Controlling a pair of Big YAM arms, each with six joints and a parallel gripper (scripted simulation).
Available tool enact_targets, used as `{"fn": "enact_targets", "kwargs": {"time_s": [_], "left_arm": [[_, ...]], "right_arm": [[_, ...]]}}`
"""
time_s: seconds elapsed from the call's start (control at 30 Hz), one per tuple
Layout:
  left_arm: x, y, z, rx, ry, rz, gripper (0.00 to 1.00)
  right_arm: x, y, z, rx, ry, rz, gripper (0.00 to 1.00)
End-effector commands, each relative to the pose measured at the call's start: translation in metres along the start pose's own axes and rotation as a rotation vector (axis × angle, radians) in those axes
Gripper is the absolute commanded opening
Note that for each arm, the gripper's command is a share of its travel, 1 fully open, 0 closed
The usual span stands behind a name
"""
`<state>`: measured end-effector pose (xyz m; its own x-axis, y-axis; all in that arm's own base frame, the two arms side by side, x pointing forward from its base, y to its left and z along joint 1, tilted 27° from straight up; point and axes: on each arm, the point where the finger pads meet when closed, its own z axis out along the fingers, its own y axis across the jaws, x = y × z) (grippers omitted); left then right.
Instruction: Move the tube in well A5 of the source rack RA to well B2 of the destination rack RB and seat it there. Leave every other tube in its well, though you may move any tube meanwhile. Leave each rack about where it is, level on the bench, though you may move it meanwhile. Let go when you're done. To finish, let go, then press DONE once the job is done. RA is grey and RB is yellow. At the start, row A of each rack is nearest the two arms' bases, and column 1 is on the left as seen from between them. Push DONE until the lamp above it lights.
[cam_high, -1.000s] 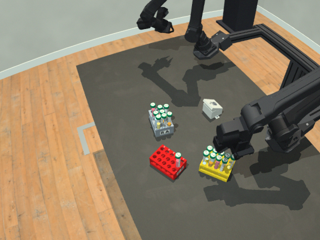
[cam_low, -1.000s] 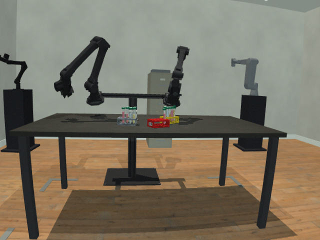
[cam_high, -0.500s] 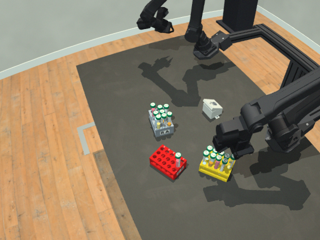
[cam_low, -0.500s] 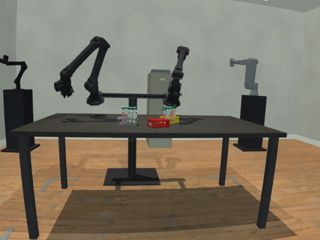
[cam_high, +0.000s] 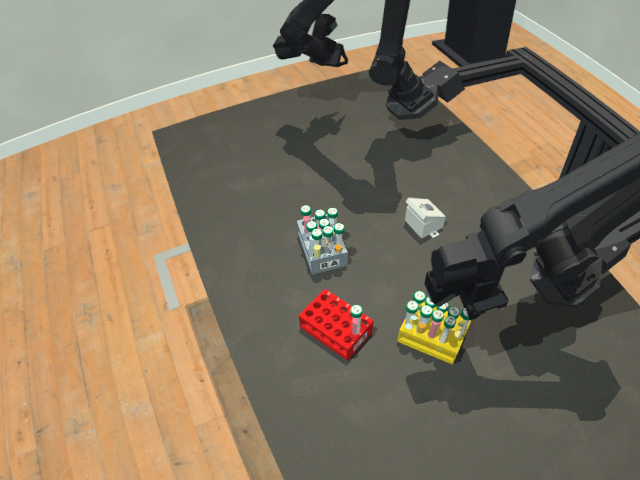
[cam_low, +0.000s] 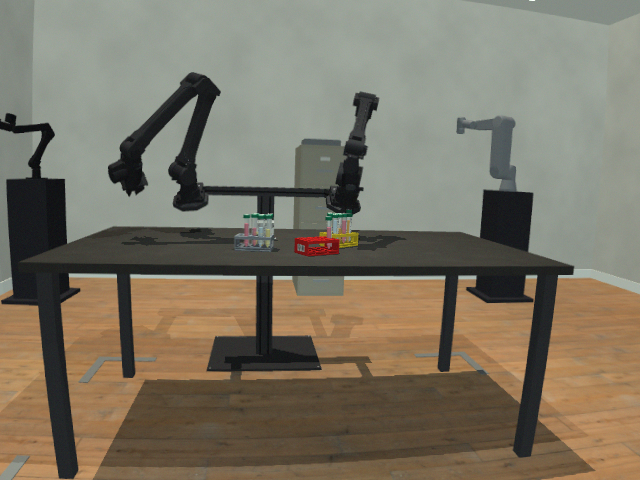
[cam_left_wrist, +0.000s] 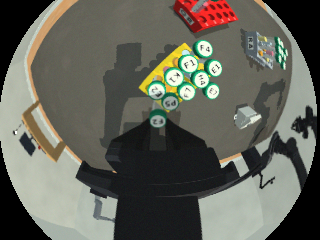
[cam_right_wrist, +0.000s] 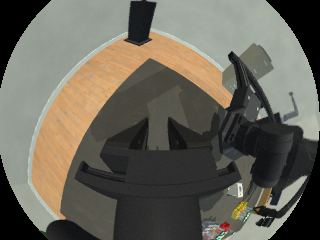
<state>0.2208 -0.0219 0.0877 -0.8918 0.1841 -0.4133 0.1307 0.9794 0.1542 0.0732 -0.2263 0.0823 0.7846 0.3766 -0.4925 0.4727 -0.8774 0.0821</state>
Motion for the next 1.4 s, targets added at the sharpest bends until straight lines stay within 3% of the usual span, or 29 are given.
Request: {"fn": "enact_targets", "kwargs": {"time_s": [0.0,1.37], "left_arm": [[-0.0320,0.0017,-0.0182,0.001,-0.061,-0.003,0.00],[-0.0343,0.0059,-0.0188,-0.003,-0.069,-0.014,0.00]], "right_arm": [[-0.0020,0.0071,-0.0054,-0.015,0.003,0.010,0.30],[-0.0020,0.0071,-0.0054,-0.015,0.003,0.010,0.30]]}}
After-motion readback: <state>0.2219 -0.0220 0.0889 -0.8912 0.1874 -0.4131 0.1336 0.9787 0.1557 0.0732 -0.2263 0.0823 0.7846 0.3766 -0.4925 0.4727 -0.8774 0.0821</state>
